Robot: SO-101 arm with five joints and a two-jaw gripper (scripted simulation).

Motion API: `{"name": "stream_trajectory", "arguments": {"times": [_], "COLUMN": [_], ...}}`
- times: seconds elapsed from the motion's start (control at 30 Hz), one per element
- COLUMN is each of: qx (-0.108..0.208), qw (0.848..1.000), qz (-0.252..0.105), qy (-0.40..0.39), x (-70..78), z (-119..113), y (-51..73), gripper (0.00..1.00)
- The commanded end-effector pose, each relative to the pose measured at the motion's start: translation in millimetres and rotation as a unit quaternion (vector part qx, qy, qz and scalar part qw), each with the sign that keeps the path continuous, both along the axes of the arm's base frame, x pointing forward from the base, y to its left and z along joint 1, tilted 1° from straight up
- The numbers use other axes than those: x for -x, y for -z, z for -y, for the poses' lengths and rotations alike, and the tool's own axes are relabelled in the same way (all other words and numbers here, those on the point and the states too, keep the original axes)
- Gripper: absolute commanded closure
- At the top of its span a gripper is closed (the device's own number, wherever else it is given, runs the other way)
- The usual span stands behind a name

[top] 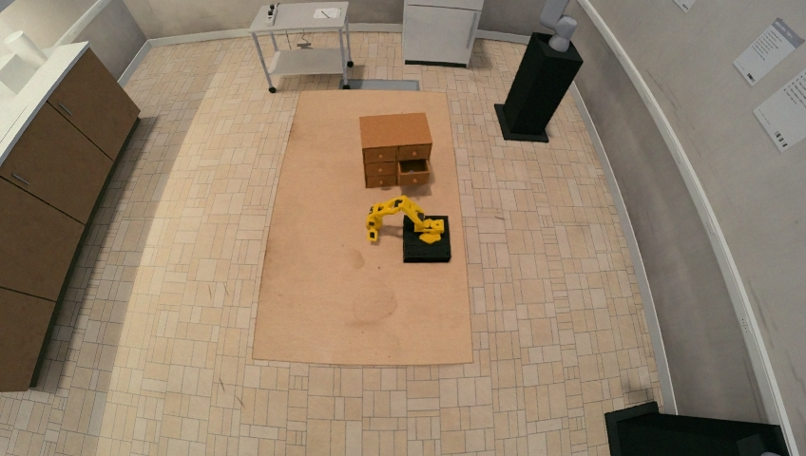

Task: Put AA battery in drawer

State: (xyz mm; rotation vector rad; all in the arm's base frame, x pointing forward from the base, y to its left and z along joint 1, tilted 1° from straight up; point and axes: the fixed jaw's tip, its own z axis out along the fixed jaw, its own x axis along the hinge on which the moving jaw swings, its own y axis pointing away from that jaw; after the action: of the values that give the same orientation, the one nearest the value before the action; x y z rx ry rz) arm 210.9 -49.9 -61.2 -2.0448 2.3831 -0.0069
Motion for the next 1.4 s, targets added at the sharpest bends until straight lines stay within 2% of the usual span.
{"name": "stream_trajectory", "arguments": {"times": [0.0,0.63,1.37], "qx": [0.0,0.0,0.0], "qw": [1.0,1.0,1.0], "qz": [0.003,0.003,0.003], "qy": [-0.005,-0.005,-0.005], "x": [-1.7,-2.0,-2.0], "z": [0.7,0.9,0.9], "y": [1.6,2.3,2.3], "gripper": [0.79,0.79,0.88]}}
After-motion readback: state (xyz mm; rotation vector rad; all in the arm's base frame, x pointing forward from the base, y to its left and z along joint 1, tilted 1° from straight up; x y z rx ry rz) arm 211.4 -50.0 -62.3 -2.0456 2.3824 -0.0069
